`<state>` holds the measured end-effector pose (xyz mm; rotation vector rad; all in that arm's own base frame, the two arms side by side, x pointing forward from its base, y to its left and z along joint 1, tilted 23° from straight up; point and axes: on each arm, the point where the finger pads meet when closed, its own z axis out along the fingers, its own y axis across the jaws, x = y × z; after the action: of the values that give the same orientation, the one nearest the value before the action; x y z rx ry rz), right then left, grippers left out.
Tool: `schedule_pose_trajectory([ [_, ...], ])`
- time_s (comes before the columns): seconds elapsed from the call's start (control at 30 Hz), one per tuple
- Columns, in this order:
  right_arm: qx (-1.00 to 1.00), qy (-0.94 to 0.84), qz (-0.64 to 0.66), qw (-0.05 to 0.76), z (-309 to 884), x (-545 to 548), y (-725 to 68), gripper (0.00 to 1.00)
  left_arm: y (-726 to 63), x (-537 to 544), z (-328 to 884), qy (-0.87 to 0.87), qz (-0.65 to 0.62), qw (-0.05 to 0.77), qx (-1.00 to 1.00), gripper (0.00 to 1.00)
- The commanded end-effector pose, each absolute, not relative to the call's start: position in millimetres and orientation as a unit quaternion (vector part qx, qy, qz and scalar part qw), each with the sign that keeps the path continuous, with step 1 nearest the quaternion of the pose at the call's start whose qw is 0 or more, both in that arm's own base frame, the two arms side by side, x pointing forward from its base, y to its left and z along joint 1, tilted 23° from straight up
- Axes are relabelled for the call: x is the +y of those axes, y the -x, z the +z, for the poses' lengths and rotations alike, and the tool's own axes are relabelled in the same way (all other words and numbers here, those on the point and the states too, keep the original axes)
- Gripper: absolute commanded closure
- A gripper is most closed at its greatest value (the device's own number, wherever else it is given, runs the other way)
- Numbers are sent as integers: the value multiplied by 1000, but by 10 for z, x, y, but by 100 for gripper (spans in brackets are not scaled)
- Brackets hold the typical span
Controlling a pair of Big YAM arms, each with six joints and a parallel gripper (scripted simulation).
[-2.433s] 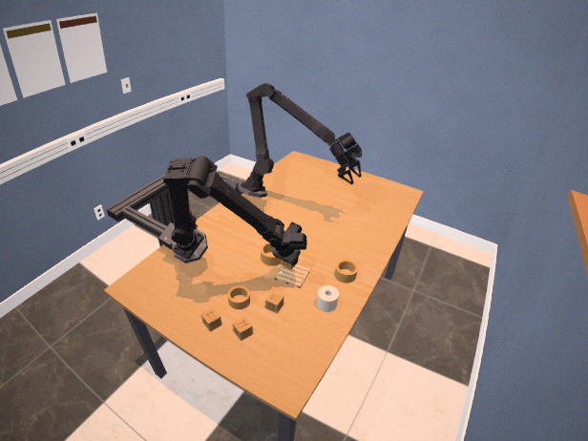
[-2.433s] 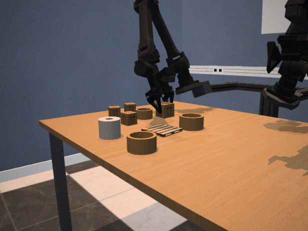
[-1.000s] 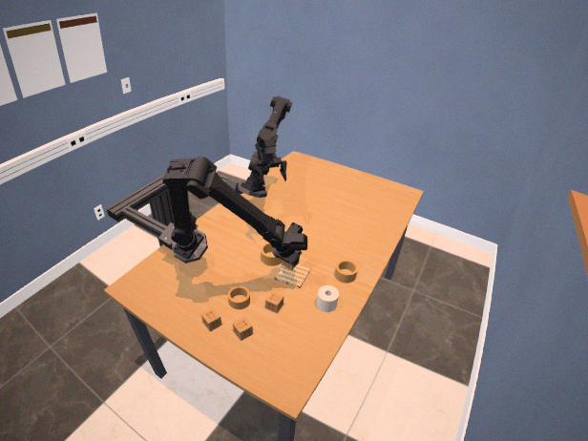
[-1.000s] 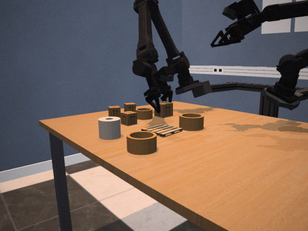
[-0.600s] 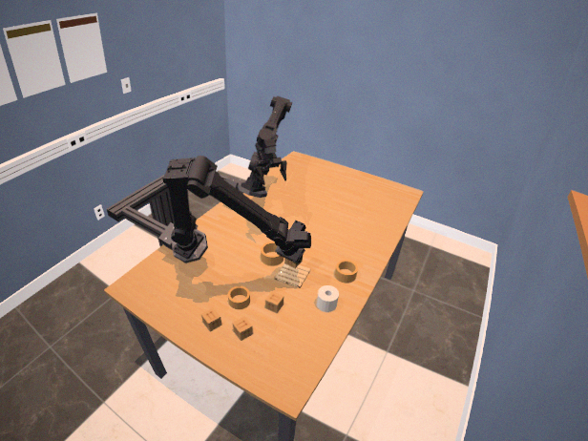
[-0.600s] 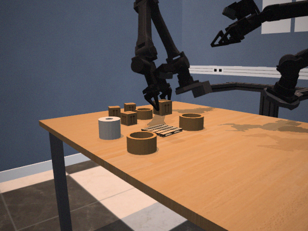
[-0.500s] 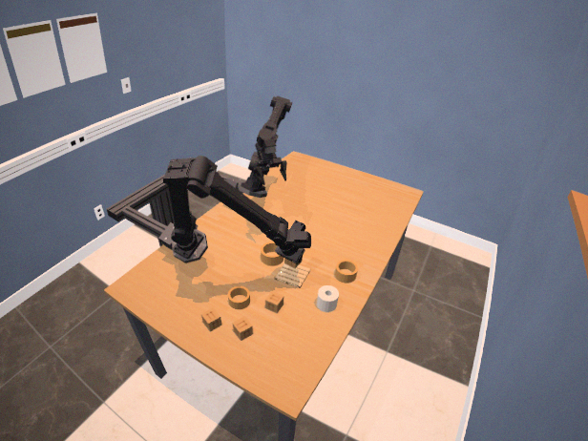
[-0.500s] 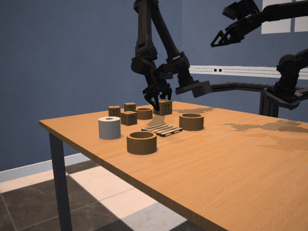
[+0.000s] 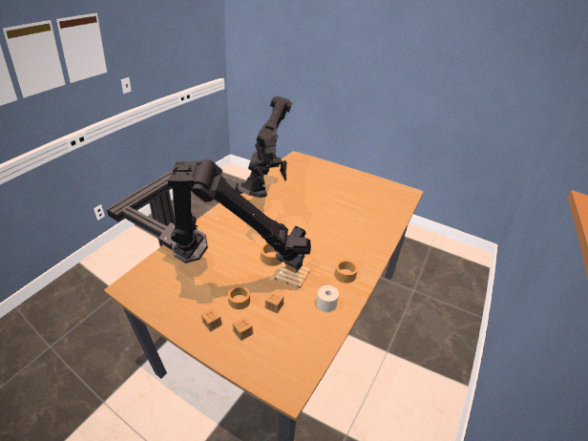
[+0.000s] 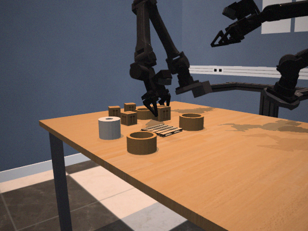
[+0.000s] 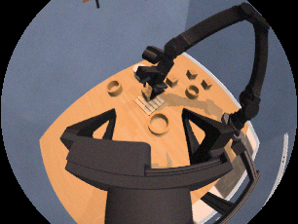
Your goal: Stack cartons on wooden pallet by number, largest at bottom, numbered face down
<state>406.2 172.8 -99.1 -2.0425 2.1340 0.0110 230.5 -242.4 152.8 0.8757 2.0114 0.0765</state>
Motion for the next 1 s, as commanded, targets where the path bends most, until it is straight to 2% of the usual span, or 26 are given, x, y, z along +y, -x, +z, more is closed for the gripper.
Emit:
schedule_pose_trajectory([
  [0.0,715,692,3,101,-1049,1724,-4117,50,-2329,-2422,1567,-347,28,458,818,0],
  [0.97,714,693,3,100,-1303,1615,-4080,50,-2329,-2422,1567,-347,28,458,818,0],
])
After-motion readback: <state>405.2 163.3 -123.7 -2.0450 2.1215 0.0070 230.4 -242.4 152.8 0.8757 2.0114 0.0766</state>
